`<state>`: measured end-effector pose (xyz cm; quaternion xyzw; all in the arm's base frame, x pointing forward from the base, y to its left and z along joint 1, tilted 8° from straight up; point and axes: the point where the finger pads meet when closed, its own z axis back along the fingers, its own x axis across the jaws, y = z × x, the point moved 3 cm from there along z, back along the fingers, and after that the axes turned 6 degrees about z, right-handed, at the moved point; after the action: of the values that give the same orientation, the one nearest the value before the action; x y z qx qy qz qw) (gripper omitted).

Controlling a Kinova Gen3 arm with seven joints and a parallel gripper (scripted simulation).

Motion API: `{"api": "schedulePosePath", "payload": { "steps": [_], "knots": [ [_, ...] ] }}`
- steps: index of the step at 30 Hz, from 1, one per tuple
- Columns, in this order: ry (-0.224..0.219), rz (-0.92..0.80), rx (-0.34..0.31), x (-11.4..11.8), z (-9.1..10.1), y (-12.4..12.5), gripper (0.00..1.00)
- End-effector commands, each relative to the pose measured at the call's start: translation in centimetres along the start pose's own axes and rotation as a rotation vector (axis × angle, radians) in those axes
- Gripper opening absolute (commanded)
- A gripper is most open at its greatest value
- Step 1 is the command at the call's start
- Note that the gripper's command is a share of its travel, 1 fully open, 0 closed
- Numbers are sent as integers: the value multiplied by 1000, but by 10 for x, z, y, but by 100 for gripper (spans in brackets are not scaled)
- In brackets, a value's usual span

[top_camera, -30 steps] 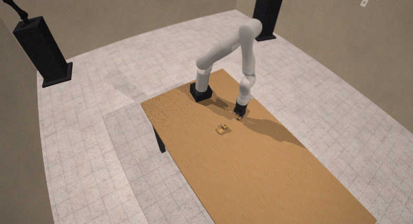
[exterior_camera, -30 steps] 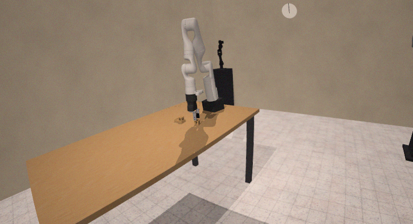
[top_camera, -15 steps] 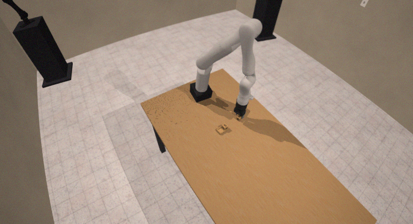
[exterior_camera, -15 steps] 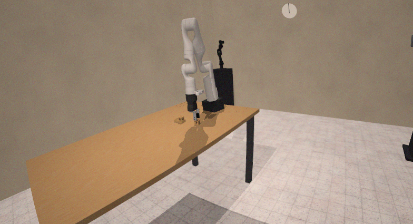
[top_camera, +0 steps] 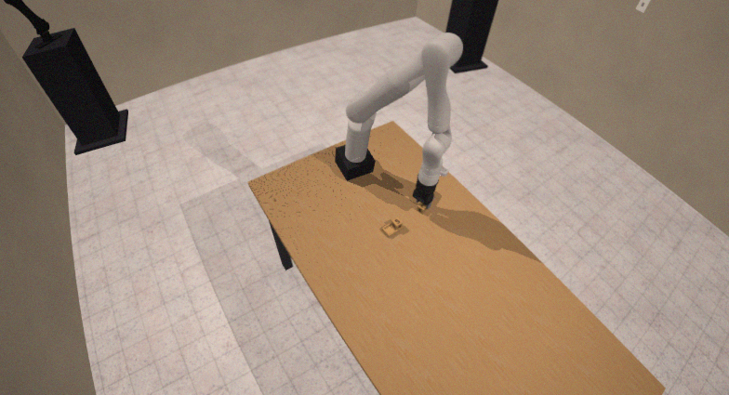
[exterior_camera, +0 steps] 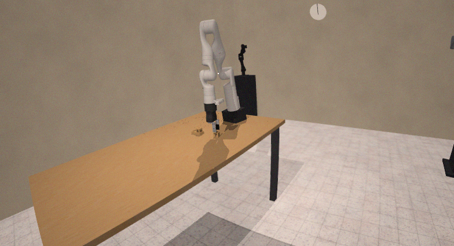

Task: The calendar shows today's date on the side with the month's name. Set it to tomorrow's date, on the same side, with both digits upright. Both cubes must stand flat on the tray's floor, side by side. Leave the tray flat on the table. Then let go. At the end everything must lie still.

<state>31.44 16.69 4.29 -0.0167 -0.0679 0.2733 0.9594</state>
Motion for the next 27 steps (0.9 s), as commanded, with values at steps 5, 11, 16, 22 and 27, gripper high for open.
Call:
{"api": "schedulePosePath", "payload": {
  "steps": [5, 11, 16, 22, 27],
  "knots": [
    [-5, 9, 1, 1, -1, 2, 90],
    [-5, 9, 1, 1, -1, 2, 90],
    [-5, 9, 1, 1, -1, 2, 90],
    [-5, 9, 1, 1, 0, 2, 90],
    [1, 8, 3, -1, 5, 2, 90]
  ]
}}
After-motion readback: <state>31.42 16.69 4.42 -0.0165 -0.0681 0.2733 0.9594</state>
